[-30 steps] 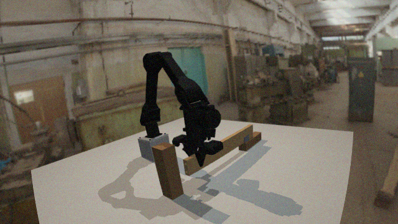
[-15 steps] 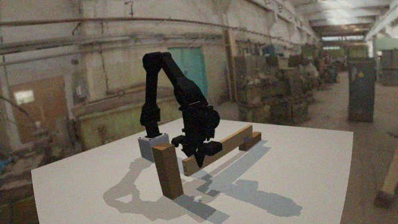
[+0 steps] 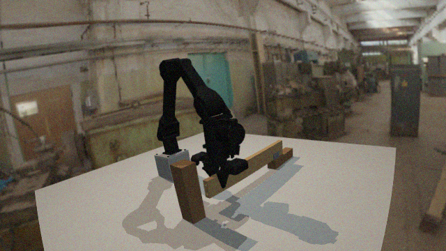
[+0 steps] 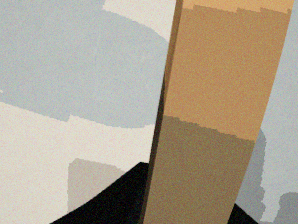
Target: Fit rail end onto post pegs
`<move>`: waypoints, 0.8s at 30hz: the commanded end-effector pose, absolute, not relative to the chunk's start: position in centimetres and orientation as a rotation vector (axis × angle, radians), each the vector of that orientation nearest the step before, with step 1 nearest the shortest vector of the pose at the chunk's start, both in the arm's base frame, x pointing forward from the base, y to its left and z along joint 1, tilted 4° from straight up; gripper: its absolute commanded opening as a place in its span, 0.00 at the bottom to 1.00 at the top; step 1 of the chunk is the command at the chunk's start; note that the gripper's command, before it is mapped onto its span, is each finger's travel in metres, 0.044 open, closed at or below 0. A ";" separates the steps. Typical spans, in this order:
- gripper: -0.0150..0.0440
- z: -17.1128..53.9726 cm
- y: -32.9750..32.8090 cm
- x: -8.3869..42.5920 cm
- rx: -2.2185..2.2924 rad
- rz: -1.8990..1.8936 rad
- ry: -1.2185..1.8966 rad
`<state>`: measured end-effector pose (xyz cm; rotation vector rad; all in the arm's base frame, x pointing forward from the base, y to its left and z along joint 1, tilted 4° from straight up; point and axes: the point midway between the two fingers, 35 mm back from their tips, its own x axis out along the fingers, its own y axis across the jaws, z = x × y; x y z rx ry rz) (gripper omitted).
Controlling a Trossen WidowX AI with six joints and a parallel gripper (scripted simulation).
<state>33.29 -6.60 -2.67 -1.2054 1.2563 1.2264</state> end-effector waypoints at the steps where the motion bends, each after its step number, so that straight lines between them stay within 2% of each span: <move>1: 0.25 -2.6 -6.9 33.3 -1.207 1.225 1.258; 24: 0.25 -2.7 -7.6 33.3 -1.207 1.225 1.259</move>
